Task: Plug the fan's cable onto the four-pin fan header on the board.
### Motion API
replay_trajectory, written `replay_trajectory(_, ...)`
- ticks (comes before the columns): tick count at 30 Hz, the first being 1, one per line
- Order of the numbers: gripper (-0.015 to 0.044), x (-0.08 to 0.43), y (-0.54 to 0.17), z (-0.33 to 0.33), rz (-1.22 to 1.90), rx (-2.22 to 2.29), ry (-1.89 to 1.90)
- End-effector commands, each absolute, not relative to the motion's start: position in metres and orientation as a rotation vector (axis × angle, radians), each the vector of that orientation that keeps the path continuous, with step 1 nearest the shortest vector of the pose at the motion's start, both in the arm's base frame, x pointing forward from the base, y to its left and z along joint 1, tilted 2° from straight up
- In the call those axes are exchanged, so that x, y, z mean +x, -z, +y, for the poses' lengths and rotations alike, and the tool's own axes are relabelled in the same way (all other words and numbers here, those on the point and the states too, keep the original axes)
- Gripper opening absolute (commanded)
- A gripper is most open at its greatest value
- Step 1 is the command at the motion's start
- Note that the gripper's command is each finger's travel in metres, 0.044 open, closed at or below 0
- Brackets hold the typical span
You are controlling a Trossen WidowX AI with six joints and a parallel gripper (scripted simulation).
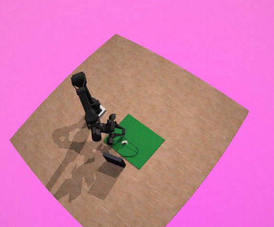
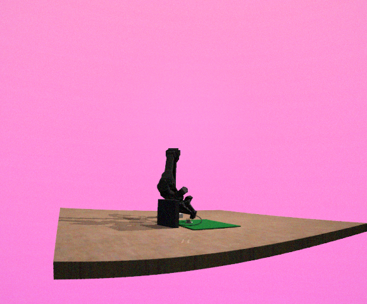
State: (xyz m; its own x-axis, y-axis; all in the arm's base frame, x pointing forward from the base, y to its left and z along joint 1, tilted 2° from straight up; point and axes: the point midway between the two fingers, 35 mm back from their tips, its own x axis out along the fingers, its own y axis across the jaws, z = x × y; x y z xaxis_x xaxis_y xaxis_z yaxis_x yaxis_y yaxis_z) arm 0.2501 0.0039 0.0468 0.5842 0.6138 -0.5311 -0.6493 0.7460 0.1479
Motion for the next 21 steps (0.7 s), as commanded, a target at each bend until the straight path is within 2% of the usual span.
replay_trajectory(1, 0.0000, 0.247, -0.048, 0.004, 0.547, -0.063, -0.740)
replay_trajectory(21, 0.0000, 0.227, -0.059, 0.000, 0.276, -0.081, -0.726)
